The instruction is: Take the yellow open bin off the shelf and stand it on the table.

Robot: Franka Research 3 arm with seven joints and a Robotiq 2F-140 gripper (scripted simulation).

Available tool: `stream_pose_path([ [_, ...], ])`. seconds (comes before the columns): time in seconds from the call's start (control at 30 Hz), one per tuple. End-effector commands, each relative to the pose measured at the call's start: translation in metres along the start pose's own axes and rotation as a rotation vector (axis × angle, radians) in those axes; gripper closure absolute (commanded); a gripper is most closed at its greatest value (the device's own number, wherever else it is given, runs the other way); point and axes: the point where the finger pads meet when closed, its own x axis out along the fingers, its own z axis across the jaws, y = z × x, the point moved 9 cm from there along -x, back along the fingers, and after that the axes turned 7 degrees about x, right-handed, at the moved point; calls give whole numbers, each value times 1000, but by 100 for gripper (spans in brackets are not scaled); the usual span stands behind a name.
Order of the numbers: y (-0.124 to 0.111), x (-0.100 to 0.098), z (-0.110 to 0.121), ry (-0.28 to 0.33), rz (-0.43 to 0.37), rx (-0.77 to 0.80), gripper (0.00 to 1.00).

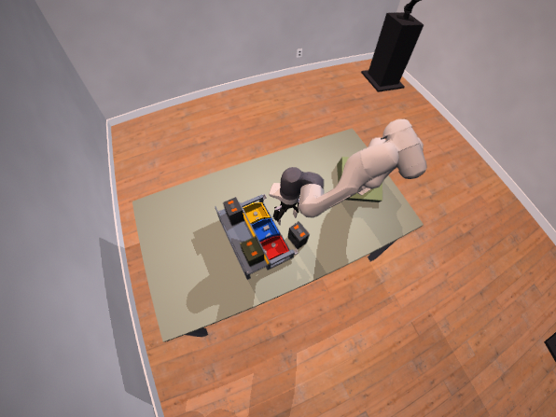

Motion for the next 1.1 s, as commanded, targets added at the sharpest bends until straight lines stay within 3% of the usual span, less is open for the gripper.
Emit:
stream_pose_path([
  [0.0,9,0,-5,1,1,-4,43],
  [0.13,43,0,-25,6,3,-20,43],
  [0.53,43,0,-25,6,3,-20,43],
  [0.7,89,-1,-51,6,3,-20,43],
  [1.07,89,-1,-51,6,3,-20,43],
])
